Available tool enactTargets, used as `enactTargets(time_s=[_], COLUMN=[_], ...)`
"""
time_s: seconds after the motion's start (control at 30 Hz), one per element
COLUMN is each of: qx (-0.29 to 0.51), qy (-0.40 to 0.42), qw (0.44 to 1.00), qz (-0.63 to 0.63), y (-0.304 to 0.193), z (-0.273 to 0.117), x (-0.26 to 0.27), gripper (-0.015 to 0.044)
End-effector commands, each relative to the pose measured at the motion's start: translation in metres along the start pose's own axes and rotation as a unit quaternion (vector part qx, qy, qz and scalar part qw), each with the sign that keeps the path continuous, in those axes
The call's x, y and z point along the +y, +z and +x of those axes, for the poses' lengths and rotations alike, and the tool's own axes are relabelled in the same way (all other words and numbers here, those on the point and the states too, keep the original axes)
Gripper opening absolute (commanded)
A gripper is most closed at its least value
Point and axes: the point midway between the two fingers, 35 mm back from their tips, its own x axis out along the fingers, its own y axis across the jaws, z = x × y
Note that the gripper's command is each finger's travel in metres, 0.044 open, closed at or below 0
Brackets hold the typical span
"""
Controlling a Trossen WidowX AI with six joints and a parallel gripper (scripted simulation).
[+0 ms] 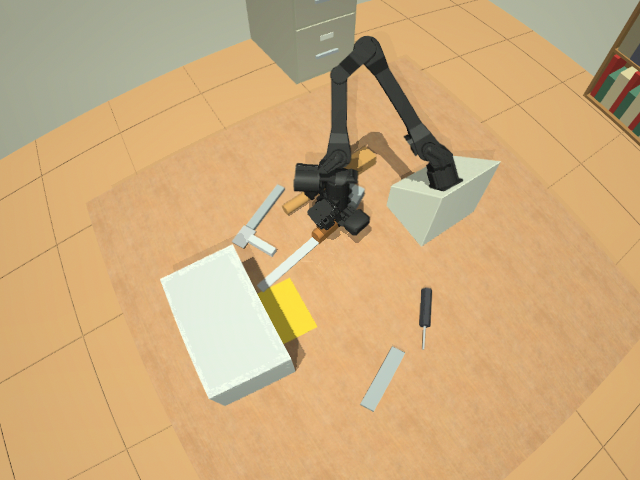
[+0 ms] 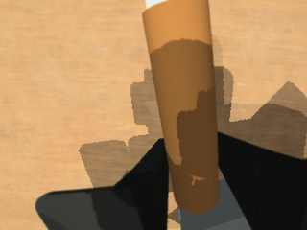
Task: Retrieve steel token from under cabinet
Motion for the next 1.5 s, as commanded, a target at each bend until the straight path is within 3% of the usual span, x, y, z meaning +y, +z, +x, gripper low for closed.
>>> enactTargets(time_s=[0.0, 1.47], qx=[0.000, -0.001], qy=[-0.001, -0.001], qw=[1.000, 1.000], qz=[0.009, 0.022], y=[0.006, 0.062], z=[0.000, 0.000], x=[-0.001, -0.004], gripper=[0.0000, 0.0000])
